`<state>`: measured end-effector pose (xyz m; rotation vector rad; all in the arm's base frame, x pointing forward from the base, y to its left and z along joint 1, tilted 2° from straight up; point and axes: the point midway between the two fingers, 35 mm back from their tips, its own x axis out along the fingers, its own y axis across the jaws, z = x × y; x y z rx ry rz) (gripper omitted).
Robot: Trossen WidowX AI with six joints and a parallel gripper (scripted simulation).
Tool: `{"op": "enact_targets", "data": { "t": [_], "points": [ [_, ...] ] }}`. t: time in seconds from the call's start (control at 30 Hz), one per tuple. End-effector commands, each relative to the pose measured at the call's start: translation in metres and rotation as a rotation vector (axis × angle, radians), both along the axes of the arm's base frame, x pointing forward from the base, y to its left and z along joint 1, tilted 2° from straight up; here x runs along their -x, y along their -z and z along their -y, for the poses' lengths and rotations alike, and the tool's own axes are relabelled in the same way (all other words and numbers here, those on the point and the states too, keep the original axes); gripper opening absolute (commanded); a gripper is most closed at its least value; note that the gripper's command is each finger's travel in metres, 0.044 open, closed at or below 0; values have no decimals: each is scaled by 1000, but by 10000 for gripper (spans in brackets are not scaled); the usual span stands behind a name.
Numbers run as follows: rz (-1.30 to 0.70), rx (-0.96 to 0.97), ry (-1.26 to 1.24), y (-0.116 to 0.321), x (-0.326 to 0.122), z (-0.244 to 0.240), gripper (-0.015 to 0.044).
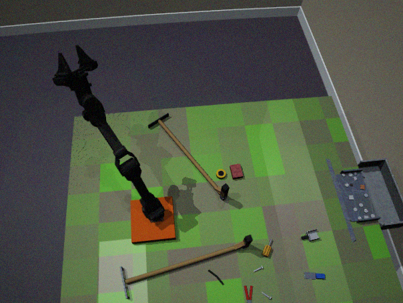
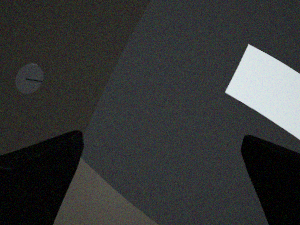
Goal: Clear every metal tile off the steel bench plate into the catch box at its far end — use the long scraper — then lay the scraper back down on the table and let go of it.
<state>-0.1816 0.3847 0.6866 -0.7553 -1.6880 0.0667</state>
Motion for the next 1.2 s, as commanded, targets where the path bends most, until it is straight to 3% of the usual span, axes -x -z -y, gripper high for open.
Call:
{"op": "enact_targets", "data": {
  "t": [0.0, 0.9, 1.17],
  "points": [
    [1, 8, -7, 1, 1, -2, 440],
    [1, 8, -7, 1, 1, -2, 440],
    [5, 50, 3, 8, -13, -18, 230]
  ]
}}
